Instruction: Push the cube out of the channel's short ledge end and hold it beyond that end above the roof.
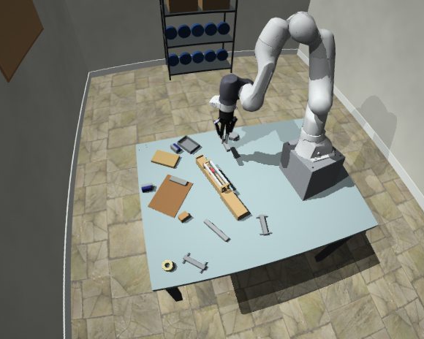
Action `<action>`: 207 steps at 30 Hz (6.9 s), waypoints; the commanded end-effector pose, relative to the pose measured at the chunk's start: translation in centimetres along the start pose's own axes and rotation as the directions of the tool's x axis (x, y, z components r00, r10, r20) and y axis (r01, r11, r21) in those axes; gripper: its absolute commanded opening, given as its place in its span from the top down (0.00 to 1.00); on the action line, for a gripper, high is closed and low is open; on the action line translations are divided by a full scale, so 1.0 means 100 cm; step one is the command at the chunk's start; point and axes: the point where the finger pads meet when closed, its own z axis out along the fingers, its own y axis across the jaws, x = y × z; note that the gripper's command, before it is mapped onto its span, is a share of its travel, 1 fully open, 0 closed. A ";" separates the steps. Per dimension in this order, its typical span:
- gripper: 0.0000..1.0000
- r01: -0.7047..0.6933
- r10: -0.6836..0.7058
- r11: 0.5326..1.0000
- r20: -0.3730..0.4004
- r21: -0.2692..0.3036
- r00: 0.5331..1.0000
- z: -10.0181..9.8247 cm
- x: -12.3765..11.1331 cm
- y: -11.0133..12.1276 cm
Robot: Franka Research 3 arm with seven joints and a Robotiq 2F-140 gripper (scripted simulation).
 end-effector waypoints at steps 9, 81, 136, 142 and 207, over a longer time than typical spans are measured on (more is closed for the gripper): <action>1.00 0.039 -0.039 0.999 0.009 -0.009 0.999 0.000 0.000 0.002; 1.00 0.218 -0.218 0.976 0.010 -0.007 0.976 0.064 -0.351 -0.074; 1.00 0.218 -0.218 0.976 0.010 -0.007 0.976 0.064 -0.311 -0.084; 1.00 0.218 -0.218 0.976 0.010 -0.007 0.976 0.064 -0.296 -0.088; 0.77 0.218 -0.218 0.976 0.010 -0.007 0.976 0.064 -0.288 -0.090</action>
